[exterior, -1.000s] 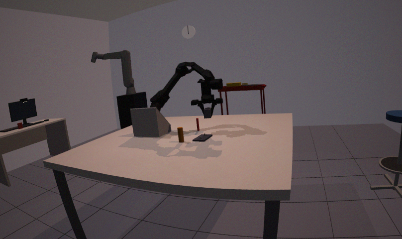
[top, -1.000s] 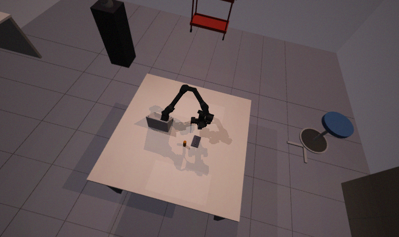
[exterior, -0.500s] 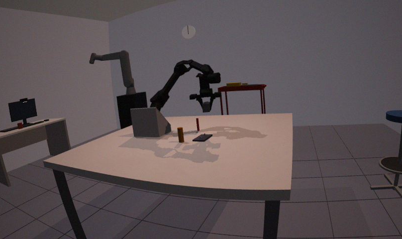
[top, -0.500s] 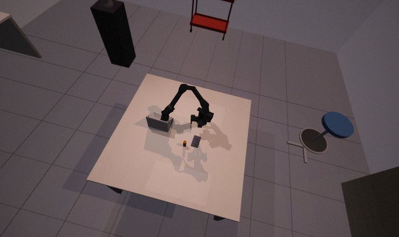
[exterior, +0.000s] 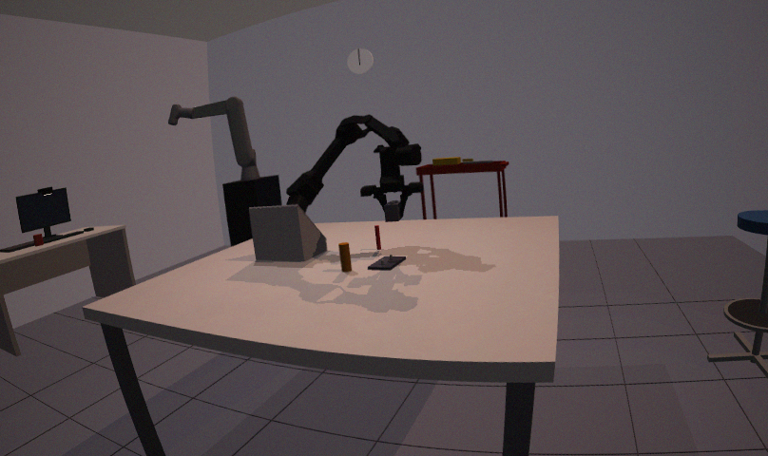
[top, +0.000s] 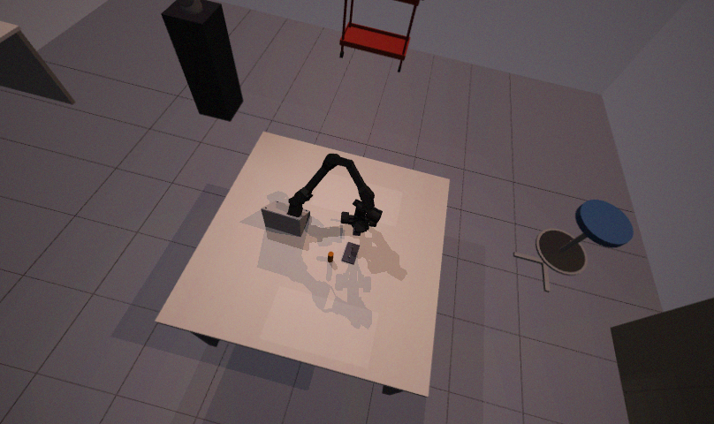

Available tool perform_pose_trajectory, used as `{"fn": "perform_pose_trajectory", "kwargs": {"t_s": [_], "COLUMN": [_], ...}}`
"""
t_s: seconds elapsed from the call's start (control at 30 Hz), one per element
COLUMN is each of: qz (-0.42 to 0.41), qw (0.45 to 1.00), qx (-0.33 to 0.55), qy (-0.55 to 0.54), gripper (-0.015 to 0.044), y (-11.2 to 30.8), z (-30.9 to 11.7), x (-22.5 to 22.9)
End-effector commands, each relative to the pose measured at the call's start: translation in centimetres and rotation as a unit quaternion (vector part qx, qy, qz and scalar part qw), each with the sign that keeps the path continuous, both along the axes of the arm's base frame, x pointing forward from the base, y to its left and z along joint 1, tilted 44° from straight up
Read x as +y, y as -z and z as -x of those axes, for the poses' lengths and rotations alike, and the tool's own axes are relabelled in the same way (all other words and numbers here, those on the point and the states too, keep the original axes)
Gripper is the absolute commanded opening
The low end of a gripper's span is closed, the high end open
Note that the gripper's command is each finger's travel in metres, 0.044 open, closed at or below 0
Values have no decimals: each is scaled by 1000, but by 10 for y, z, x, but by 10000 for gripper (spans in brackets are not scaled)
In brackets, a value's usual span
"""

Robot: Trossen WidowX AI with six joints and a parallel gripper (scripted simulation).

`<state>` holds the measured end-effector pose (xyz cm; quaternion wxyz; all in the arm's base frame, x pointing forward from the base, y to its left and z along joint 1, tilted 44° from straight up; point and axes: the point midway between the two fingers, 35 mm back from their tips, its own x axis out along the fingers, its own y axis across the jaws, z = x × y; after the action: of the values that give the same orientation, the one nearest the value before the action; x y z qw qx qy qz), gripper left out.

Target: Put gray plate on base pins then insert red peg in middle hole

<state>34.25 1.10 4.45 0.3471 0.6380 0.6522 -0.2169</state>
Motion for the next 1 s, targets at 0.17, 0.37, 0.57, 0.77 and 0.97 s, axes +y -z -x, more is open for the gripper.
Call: {"fn": "perform_pose_trajectory", "kwargs": {"t_s": [0.17,0.37,0.57,0.77,0.97], "qz": [-1,-3,-5,-7,-10], "qw": [999,999,997,996,994], "qx": [22,35,47,60,73], "qy": [24,38,52,67,81], "gripper": [0,0,0,0,0], "y": [30,49,68,87,106], "z": [-5,-7,-8,-7,-6], "x": [-10,-15,-20,-25,-29]}}
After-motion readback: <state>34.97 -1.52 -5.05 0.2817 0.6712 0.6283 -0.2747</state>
